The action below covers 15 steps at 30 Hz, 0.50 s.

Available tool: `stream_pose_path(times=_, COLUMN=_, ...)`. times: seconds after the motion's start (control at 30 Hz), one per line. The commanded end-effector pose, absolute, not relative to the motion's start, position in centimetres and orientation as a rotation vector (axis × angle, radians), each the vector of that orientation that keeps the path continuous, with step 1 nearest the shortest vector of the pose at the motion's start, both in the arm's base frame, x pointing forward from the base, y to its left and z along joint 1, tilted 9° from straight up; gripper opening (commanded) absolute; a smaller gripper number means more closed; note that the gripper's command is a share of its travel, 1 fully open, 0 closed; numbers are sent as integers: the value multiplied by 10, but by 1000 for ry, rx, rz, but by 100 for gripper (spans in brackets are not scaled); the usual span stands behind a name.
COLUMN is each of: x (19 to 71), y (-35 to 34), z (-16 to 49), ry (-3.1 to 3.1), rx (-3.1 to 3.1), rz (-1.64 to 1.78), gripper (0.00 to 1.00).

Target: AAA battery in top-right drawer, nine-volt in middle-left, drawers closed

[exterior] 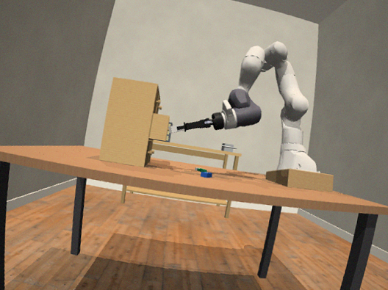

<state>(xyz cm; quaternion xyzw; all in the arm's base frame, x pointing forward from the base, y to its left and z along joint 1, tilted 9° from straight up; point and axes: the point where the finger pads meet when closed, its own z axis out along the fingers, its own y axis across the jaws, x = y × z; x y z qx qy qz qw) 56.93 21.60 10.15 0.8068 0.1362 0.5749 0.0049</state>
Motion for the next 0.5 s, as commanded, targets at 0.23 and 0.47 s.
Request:
stream_pose_path(times=0.23, x=568, y=216, z=101, ry=420, rx=2530, rz=1800, gripper=15)
stream_pose_path(times=0.47, x=568, y=216, z=101, ry=420, rx=2530, rz=1800, gripper=20)
